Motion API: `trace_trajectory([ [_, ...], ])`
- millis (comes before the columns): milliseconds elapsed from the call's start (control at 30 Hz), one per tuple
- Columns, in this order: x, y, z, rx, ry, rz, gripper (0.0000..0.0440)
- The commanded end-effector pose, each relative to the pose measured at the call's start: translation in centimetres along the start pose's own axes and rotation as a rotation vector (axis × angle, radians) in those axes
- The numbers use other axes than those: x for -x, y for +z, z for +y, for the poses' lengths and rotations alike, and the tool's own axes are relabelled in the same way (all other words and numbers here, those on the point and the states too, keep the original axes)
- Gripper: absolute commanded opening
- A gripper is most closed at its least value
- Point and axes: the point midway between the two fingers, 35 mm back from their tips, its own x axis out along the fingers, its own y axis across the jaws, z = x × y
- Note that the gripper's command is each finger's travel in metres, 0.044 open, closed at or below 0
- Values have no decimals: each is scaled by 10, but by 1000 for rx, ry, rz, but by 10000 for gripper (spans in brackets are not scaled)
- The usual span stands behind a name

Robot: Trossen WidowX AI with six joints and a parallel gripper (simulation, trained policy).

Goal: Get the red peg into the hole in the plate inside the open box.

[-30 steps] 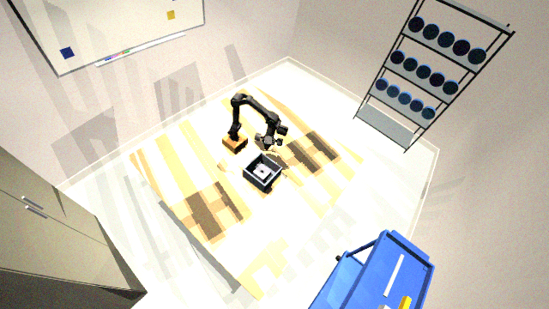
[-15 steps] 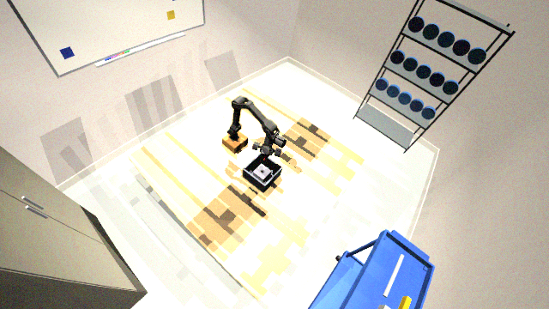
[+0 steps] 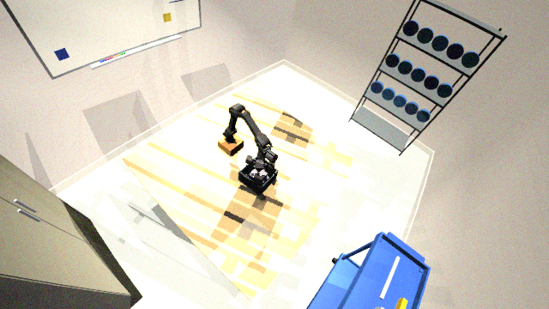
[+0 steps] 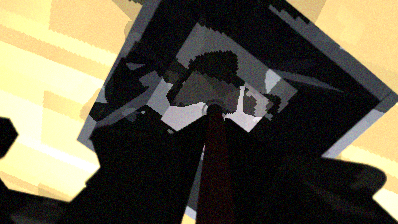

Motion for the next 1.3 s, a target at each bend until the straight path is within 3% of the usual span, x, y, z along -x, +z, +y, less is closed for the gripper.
trace_trajectory([
  [0, -14, -1, -1, 39, -1, 34, 11],
  [200, -33, -5, -3, 73, -6, 93, 140],
  [333, -35, 6, -1, 102, 10, 97, 154],
  [767, -23, 41, 30, 83, 88, 152, 440],
  [1267, 0, 70, 78, 91, 244, 144, 440],
])
